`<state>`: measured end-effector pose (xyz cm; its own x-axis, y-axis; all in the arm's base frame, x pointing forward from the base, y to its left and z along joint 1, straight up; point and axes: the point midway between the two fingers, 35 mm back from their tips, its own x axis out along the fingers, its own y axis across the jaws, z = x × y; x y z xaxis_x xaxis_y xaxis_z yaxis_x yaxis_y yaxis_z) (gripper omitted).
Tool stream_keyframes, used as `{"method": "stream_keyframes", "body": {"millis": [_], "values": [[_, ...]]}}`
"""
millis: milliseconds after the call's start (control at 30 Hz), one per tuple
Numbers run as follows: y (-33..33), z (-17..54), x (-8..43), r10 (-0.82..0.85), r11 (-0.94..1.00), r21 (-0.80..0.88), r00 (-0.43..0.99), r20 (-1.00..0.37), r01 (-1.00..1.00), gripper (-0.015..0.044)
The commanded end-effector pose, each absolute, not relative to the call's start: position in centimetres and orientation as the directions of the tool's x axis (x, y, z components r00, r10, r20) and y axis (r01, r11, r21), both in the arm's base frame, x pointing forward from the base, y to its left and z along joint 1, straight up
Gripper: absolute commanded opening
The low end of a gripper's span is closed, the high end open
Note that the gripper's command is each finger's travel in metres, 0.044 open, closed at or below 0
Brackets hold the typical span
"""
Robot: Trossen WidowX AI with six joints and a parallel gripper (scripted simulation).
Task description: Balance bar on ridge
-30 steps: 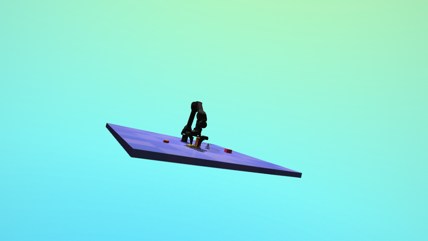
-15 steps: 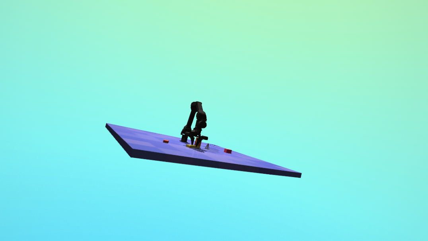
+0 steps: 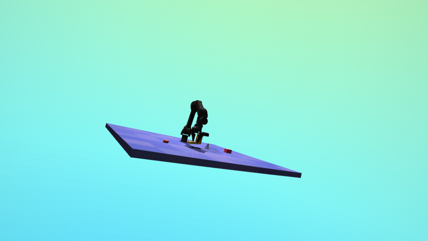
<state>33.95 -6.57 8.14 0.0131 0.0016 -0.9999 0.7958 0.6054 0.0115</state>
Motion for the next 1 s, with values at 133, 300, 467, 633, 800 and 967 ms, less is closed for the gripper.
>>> {"method": "stream_keyframes", "body": {"millis": [133, 300, 467, 633, 800, 967], "values": [[-6.6, 10.7, 34.1, -0.004, 0.607, 0.021, 0.030, -1.000, 0.794, 0.0000], [-6.6, 12.0, 34.0, -0.005, 0.608, 0.020, 0.029, -1.000, 0.794, 0.0000], [-6.6, 13.3, 33.8, -0.005, 0.608, 0.020, 0.029, -1.000, 0.794, 0.0000], [-6.6, 14.6, 33.6, -0.005, 0.609, 0.019, 0.028, -1.000, 0.793, 0.0000], [-6.5, 14.9, 33.5, -0.005, 0.605, 0.019, 0.028, -1.000, 0.796, 0.0000], [-4.8, 15.0, 33.4, -0.004, 0.496, 0.022, 0.028, -1.000, 0.868, 0.0000]]}}
